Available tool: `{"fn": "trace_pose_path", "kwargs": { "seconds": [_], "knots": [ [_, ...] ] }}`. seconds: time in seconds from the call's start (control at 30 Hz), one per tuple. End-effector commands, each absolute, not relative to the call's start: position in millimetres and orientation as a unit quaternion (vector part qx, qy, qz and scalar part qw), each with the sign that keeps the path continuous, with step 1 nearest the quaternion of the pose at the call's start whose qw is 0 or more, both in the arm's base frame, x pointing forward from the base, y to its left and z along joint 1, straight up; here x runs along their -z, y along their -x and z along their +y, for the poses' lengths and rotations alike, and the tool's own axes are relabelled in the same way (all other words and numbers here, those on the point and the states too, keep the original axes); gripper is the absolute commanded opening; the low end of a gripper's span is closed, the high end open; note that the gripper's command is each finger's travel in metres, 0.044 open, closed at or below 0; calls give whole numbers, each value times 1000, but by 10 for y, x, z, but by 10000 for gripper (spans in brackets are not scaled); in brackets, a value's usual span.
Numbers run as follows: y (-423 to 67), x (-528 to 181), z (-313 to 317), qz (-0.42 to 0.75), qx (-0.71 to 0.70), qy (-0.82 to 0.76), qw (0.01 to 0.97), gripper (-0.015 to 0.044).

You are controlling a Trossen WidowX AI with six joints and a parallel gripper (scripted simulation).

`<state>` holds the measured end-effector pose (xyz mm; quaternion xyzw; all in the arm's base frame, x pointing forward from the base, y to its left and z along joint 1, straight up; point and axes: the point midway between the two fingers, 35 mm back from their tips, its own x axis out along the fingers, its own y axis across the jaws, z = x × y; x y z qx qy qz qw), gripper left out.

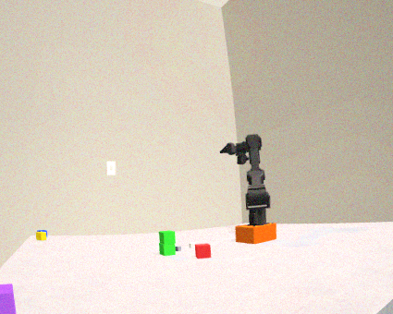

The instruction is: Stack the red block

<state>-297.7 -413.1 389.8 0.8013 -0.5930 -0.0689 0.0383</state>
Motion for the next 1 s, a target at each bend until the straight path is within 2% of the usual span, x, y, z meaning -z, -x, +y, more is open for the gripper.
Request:
{"fn": "trace_pose_path", "kwargs": {
  "seconds": [0.0,0.1,0.37,0.63,0.83,0.97],
  "knots": [
    [2980,-3916,-4118,-595,68,-800,38,426],
    [2999,-4222,-3930,-625,62,-776,55,440],
    [2749,-5326,-3397,-675,83,-694,236,440],
    [1937,-6468,-2527,-675,87,-583,444,440],
    [1430,-6809,-2119,-654,77,-532,532,440],
    [797,-7088,-1629,-619,69,-473,623,440]
  ]
}}
